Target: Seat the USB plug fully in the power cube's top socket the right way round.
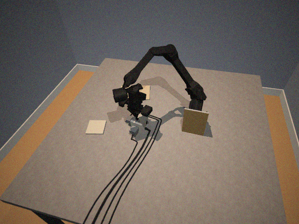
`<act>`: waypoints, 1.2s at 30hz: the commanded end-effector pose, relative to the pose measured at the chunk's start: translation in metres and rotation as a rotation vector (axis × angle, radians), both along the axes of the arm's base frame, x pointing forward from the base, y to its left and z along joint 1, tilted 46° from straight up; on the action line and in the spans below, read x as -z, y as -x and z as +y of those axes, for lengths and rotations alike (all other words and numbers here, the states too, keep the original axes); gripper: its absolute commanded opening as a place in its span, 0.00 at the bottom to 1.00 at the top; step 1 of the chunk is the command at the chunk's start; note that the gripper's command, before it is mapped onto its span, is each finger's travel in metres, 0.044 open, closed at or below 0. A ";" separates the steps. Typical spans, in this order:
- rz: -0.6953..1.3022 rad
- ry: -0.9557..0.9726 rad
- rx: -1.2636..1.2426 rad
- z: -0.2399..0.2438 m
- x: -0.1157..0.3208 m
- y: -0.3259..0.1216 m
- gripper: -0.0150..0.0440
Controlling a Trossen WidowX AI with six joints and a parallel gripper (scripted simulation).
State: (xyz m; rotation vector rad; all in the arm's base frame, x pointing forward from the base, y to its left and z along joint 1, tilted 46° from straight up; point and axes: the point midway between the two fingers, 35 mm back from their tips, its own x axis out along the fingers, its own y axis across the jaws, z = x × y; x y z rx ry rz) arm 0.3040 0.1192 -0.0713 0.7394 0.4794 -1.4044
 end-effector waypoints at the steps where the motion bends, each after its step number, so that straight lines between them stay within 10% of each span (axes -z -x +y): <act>1: -0.001 -0.006 0.005 0.002 -0.002 0.000 0.25; 36: 0.096 0.016 -0.094 0.013 -0.013 0.002 0.25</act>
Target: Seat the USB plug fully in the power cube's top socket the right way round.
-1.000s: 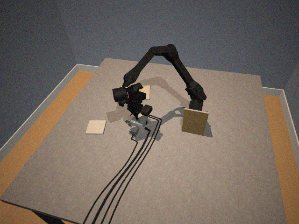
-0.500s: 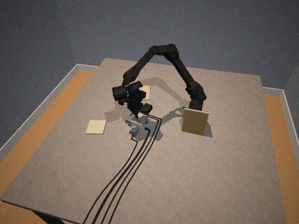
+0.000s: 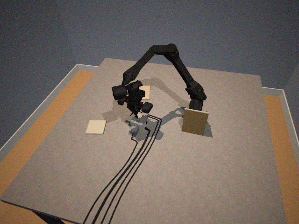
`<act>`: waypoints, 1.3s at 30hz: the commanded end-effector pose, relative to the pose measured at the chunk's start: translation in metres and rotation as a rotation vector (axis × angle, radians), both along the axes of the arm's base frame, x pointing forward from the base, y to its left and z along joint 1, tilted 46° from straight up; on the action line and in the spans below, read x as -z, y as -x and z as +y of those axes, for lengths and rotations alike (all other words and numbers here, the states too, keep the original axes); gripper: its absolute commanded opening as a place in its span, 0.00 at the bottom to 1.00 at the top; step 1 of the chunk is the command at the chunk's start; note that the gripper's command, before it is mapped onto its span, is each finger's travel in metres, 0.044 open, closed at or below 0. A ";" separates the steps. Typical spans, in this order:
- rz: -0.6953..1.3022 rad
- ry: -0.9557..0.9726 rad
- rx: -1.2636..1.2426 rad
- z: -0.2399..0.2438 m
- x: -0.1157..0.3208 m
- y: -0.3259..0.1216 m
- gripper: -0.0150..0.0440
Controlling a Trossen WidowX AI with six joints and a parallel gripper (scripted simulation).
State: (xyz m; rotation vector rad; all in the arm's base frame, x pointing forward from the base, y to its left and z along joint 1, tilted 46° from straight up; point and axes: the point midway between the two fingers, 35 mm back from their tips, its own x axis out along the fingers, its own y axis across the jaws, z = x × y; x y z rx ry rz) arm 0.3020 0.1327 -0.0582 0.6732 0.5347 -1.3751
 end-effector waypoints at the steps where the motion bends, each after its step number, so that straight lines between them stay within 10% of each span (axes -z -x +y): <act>1: 0.059 0.011 -0.056 -0.001 0.001 0.000 0.25; 39: 0.762 0.140 -0.756 -0.001 0.001 0.000 0.25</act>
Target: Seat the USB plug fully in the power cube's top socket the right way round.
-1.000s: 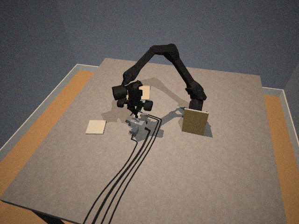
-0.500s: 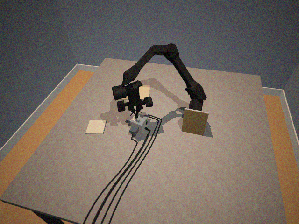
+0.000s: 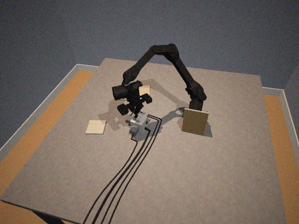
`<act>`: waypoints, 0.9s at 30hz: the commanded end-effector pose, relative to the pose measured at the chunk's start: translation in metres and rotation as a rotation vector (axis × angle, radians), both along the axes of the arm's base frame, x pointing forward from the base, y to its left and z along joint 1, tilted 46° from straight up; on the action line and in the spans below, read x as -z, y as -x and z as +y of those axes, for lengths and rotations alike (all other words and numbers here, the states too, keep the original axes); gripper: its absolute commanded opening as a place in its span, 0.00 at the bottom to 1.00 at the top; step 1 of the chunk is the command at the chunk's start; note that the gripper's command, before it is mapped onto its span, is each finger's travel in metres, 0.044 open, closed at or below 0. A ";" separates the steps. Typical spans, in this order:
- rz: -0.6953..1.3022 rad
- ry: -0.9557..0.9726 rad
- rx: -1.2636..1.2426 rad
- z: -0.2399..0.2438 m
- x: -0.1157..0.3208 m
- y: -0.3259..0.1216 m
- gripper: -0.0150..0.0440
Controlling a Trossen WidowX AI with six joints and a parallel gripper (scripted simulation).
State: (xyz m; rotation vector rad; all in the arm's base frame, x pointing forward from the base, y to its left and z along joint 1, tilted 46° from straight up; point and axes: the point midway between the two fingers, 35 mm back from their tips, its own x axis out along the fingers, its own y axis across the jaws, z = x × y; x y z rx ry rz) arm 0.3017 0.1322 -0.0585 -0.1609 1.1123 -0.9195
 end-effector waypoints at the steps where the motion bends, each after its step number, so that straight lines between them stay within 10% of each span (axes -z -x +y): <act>1: 0.063 0.011 -0.062 0.000 0.000 0.000 0.25; 27: 0.542 0.099 -0.538 0.000 0.000 0.000 0.25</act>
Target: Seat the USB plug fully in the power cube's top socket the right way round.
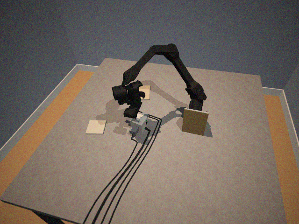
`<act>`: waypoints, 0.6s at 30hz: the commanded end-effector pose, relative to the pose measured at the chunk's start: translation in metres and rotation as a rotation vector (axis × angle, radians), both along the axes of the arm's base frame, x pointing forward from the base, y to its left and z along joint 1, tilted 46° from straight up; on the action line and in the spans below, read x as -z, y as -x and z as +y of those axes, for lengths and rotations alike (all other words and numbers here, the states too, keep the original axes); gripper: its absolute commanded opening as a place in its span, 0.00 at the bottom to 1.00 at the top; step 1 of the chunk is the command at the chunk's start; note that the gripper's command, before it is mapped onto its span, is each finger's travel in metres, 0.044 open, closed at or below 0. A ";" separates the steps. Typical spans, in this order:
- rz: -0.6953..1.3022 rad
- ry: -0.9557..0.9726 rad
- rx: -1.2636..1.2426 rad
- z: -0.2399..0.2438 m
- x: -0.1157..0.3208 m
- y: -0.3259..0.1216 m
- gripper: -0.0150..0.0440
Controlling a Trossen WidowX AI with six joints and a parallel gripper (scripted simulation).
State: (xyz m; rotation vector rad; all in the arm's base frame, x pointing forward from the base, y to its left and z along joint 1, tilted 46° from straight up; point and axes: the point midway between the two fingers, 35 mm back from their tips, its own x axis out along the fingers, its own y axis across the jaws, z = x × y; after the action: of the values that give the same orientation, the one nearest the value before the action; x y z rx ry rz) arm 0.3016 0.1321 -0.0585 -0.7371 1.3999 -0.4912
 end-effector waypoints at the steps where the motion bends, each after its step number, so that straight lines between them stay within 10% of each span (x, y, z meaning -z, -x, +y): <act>1: 0.063 0.011 -0.062 0.000 0.000 0.000 0.25; 18: 0.376 0.068 -0.373 0.000 0.000 0.000 0.25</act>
State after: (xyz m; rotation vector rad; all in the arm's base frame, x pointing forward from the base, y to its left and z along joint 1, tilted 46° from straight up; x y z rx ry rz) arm 0.3016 0.1321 -0.0585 -1.1136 1.5338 -0.1567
